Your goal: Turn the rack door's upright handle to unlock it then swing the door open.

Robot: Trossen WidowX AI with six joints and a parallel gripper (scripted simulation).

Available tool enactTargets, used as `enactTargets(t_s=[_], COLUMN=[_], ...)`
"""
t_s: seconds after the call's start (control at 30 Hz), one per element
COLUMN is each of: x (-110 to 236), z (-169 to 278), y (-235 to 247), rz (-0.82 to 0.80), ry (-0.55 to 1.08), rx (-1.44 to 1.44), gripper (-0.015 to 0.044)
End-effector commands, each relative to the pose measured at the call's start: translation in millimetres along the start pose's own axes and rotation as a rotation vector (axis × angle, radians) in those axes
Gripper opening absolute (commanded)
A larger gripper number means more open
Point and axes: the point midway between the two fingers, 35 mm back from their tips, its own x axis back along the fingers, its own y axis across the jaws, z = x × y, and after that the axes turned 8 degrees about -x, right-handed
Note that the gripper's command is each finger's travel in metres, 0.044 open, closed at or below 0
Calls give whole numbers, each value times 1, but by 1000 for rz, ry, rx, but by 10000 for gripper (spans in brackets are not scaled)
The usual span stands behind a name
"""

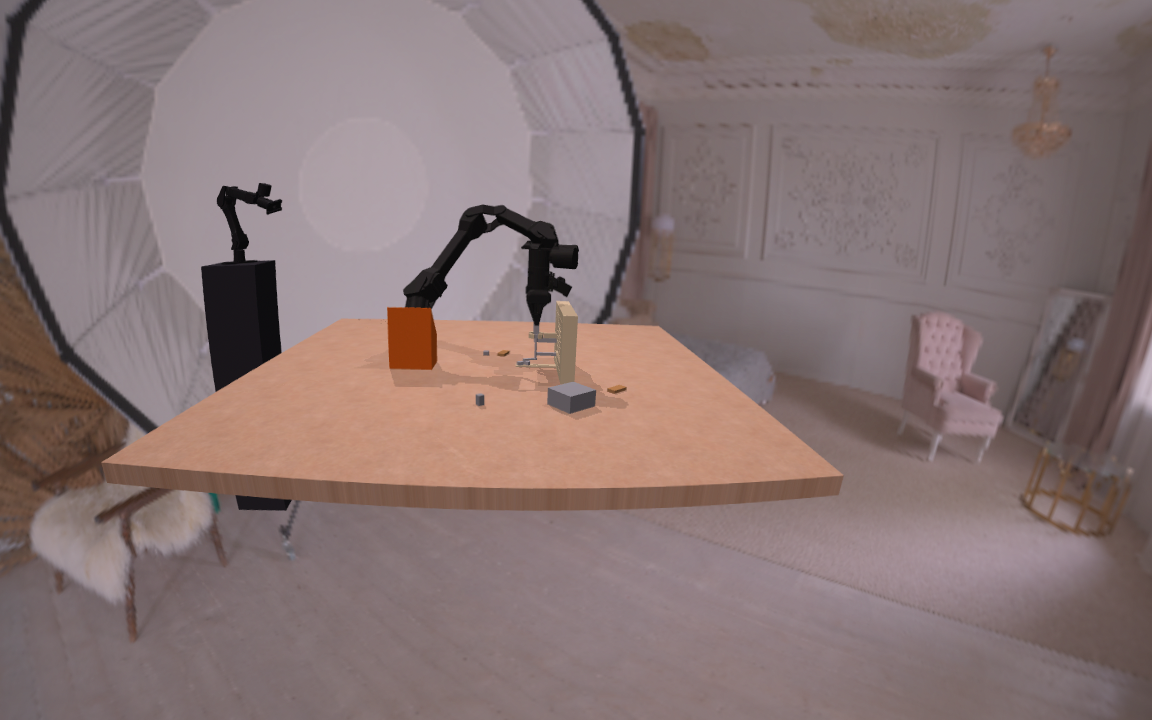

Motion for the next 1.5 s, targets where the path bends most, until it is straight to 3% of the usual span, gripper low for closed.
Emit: enactTargets(t_s=[0.0,0.43,0.6,1.47], x=[-1,-1,-1,-1], z=[0,0,0,0], y=[1,1,1,1], rz=[-3,-3,-3,-2], ry=[-2,-2,-2,-3], rx=[-3,-3,30,1302], gripper=[101,15,13,13])
